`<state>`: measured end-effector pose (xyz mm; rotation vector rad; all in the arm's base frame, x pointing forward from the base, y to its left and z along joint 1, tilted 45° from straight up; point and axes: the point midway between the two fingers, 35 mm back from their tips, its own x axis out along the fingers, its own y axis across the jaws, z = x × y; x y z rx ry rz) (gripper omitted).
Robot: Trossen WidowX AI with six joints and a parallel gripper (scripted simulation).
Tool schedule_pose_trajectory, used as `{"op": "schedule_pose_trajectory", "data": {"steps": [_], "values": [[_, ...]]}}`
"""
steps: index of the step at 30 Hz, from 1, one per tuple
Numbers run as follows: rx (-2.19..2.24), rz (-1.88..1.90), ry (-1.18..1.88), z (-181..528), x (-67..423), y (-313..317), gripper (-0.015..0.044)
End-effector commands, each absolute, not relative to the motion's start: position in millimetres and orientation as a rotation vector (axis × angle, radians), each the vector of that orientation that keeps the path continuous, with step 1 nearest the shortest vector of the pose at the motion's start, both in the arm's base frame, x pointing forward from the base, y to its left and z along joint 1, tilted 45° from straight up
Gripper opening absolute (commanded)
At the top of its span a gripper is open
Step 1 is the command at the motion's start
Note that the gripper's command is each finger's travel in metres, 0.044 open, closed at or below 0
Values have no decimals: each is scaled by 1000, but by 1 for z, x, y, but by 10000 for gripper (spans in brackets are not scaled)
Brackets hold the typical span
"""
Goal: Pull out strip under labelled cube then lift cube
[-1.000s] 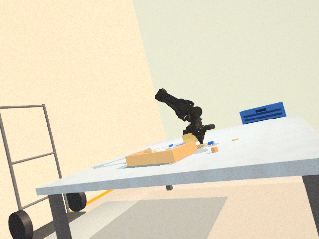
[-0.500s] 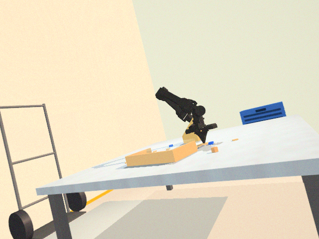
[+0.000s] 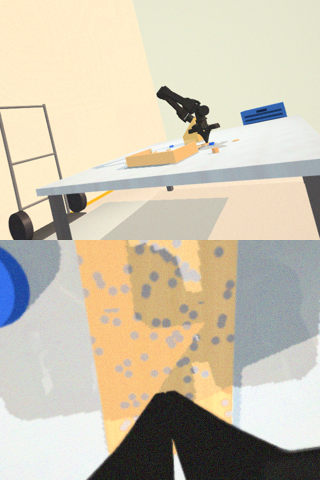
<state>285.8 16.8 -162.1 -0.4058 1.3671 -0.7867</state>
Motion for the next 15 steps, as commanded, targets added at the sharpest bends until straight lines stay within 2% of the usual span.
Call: {"op": "schedule_pose_trajectory", "data": {"steps": [1,15], "values": [[-403,-800,1390,-164,273,12,0],[-403,-799,1391,-168,251,17,0]]}}
